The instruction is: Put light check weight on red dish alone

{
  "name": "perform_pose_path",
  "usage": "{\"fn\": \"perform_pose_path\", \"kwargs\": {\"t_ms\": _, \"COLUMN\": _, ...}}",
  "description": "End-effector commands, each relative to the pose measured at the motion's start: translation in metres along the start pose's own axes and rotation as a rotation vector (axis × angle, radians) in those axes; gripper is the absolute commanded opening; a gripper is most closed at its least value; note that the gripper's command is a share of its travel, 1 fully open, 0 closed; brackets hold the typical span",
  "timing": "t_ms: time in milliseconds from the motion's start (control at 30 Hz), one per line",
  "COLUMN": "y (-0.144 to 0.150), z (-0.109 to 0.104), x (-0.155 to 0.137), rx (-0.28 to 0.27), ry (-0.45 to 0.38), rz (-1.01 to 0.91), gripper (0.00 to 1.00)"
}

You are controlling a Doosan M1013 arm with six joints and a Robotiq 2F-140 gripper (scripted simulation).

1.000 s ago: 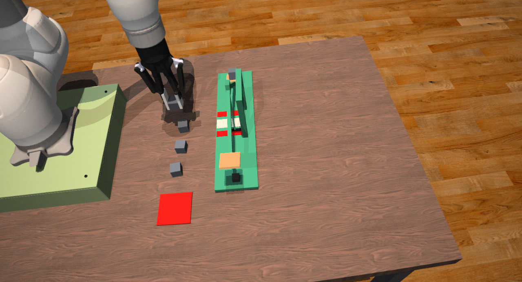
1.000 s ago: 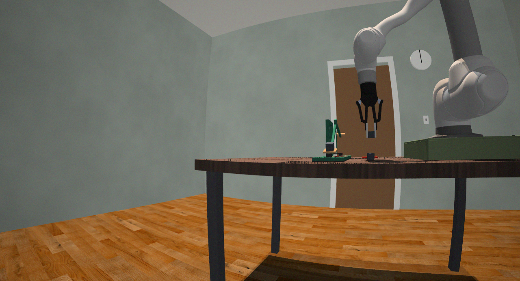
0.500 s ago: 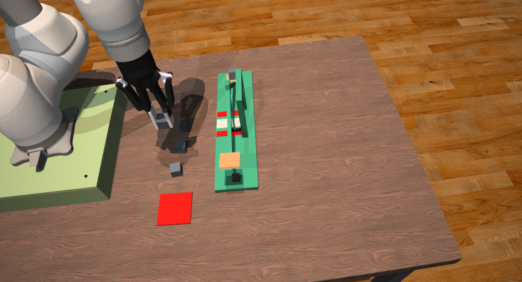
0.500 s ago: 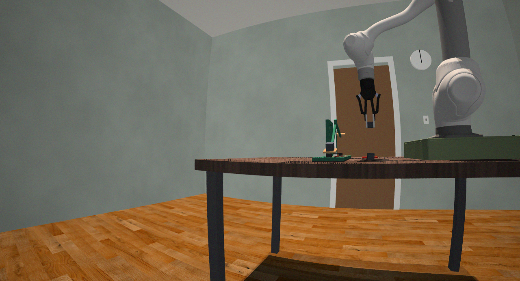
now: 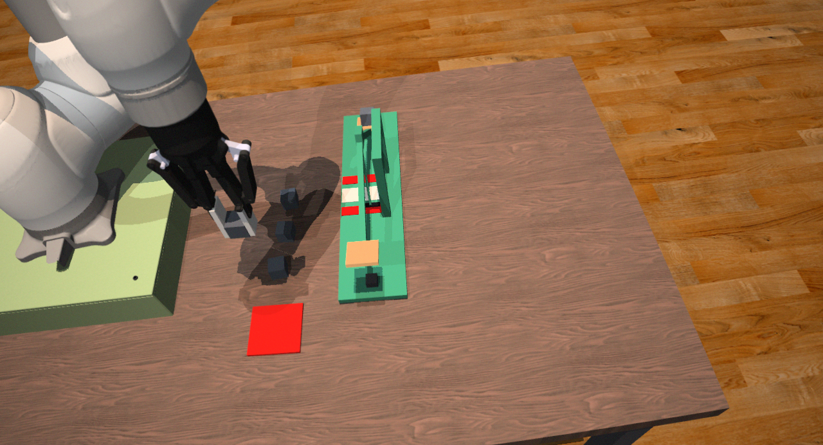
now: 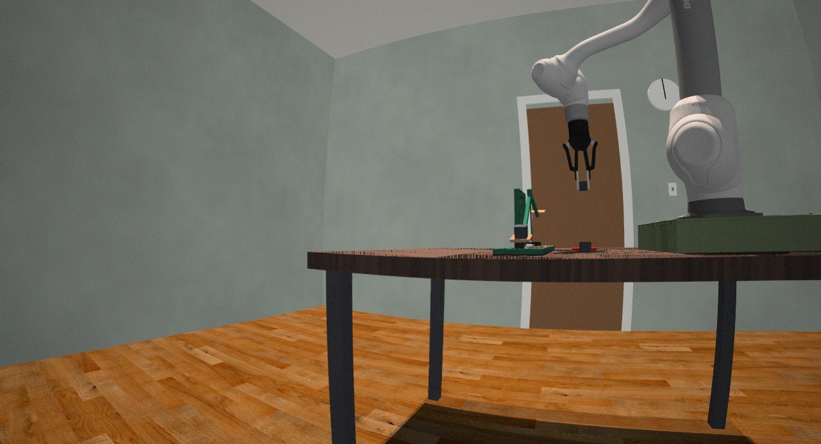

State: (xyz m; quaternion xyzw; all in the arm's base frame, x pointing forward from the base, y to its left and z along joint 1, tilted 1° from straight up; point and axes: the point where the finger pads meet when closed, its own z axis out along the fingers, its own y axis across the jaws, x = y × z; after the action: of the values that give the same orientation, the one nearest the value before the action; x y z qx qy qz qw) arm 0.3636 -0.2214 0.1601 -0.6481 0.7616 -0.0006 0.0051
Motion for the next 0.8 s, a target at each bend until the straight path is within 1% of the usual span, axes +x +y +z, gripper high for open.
{"fn": "perform_pose_path", "kwargs": {"t_ms": 0, "y": 0.0, "z": -0.005, "x": 0.01, "rx": 0.0, "ry": -0.002, "rz": -0.001, "gripper": 0.24}}
{"fn": "perform_pose_path", "kwargs": {"t_ms": 167, "y": -0.002, "z": -0.006, "x": 0.012, "rx": 0.0, "ry": -0.002, "rz": -0.001, "gripper": 0.24}}
{"fn": "perform_pose_path", "kwargs": {"t_ms": 200, "y": -0.013, "z": -0.007, "x": 0.014, "rx": 0.0, "ry": -0.002, "rz": -0.001, "gripper": 0.24}}
{"fn": "perform_pose_path", "kwargs": {"t_ms": 233, "y": -0.035, "z": -0.009, "x": 0.016, "rx": 0.0, "ry": -0.002, "rz": -0.001, "gripper": 0.24}}
{"fn": "perform_pose_path", "kwargs": {"t_ms": 267, "y": -0.066, "z": -0.01, "x": 0.017, "rx": 0.0, "ry": -0.002, "rz": -0.001, "gripper": 0.24}}
{"fn": "perform_pose_path", "kwargs": {"t_ms": 400, "y": -0.066, "z": -0.01, "x": 0.017, "rx": 0.0, "ry": -0.002, "rz": -0.001, "gripper": 0.24}}
{"fn": "perform_pose_path", "kwargs": {"t_ms": 433, "y": -0.101, "z": -0.01, "x": 0.017, "rx": 0.0, "ry": -0.002, "rz": -0.001, "gripper": 0.24}}
{"fn": "perform_pose_path", "kwargs": {"t_ms": 467, "y": -0.101, "z": -0.01, "x": 0.017, "rx": 0.0, "ry": -0.002, "rz": -0.001, "gripper": 0.24}}
{"fn": "perform_pose_path", "kwargs": {"t_ms": 500, "y": -0.133, "z": -0.009, "x": 0.016, "rx": 0.0, "ry": -0.002, "rz": -0.001, "gripper": 0.24}}
{"fn": "perform_pose_path", "kwargs": {"t_ms": 567, "y": -0.133, "z": -0.009, "x": 0.016, "rx": 0.0, "ry": -0.002, "rz": -0.001, "gripper": 0.24}}
{"fn": "perform_pose_path", "kwargs": {"t_ms": 600, "y": -0.156, "z": -0.007, "x": 0.013, "rx": 0.0, "ry": -0.002, "rz": -0.001, "gripper": 0.24}}
{"fn": "perform_pose_path", "kwargs": {"t_ms": 633, "y": -0.156, "z": -0.007, "x": 0.013, "rx": 0.0, "ry": -0.002, "rz": -0.001, "gripper": 0.24}}
{"fn": "perform_pose_path", "kwargs": {"t_ms": 667, "y": -0.167, "z": -0.005, "x": 0.012, "rx": 0.0, "ry": -0.002, "rz": -0.001, "gripper": 0.24}}
{"fn": "perform_pose_path", "kwargs": {"t_ms": 767, "y": -0.169, "z": -0.005, "x": 0.012, "rx": 0.0, "ry": -0.002, "rz": -0.001, "gripper": 0.24}}
